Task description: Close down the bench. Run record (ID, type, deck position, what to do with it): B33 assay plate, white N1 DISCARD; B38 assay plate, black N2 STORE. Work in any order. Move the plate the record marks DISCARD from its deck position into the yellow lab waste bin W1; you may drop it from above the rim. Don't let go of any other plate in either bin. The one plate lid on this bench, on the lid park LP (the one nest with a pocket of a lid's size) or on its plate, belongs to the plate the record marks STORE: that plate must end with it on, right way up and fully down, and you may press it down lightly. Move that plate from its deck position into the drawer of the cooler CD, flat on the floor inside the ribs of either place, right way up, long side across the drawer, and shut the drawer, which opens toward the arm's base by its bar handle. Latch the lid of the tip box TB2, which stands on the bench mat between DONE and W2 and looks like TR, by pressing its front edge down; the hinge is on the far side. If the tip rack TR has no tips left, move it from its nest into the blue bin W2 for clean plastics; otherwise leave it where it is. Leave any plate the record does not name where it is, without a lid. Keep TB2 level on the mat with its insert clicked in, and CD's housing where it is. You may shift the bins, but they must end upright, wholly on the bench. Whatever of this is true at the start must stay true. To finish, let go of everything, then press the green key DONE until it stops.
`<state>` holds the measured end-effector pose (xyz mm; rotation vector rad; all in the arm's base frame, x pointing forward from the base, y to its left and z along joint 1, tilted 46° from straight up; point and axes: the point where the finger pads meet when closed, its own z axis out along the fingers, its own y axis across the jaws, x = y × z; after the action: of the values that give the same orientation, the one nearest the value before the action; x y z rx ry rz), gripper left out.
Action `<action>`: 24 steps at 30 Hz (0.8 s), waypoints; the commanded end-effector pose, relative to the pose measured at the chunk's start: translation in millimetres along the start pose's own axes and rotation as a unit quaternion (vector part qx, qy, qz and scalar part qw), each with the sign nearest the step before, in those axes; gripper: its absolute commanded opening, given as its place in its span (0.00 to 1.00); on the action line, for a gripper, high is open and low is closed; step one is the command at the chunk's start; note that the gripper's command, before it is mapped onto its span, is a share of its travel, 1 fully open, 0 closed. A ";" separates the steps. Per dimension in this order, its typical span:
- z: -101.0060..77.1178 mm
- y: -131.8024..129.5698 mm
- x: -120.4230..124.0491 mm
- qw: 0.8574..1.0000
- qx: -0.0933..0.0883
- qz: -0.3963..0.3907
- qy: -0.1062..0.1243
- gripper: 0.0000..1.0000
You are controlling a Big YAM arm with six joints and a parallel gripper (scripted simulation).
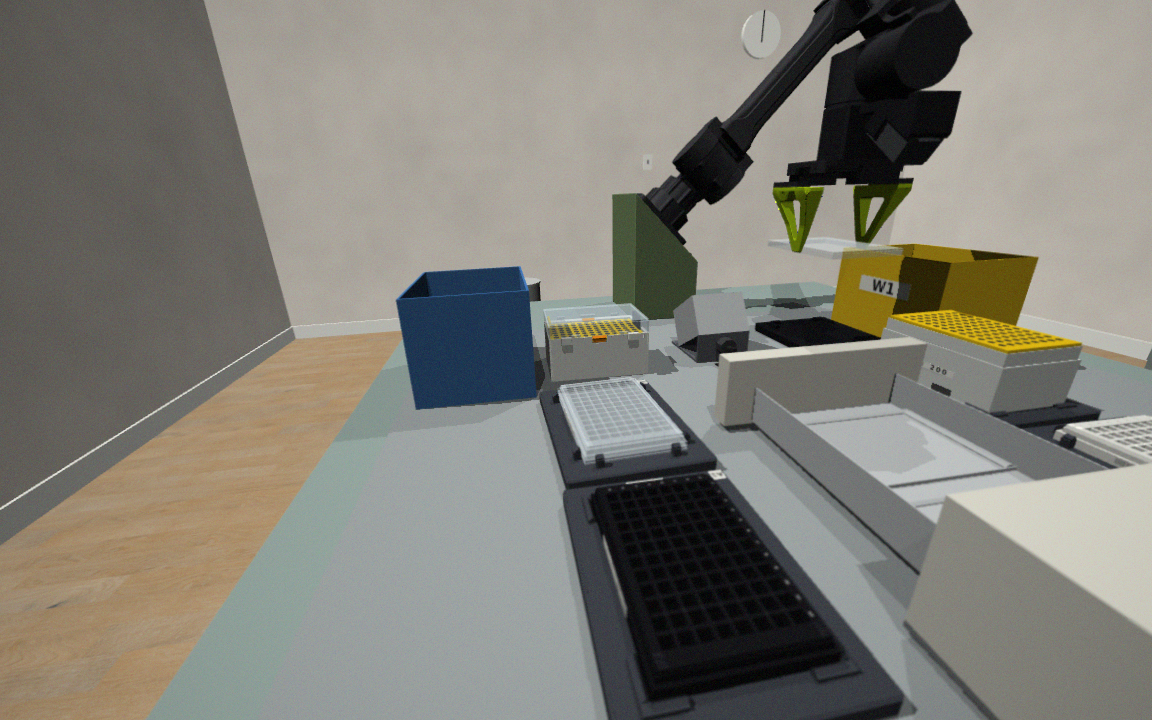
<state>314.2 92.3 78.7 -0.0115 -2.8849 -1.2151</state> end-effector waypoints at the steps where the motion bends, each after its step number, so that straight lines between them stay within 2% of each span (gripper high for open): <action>1: -17.3 -3.9 -32.8 0.999 0.004 -0.021 -0.029 0.00; 24: -18.8 -46.3 -72.5 0.999 0.005 -0.020 -0.029 0.00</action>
<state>355.9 62.9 48.5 -0.0136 -2.8819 -1.2160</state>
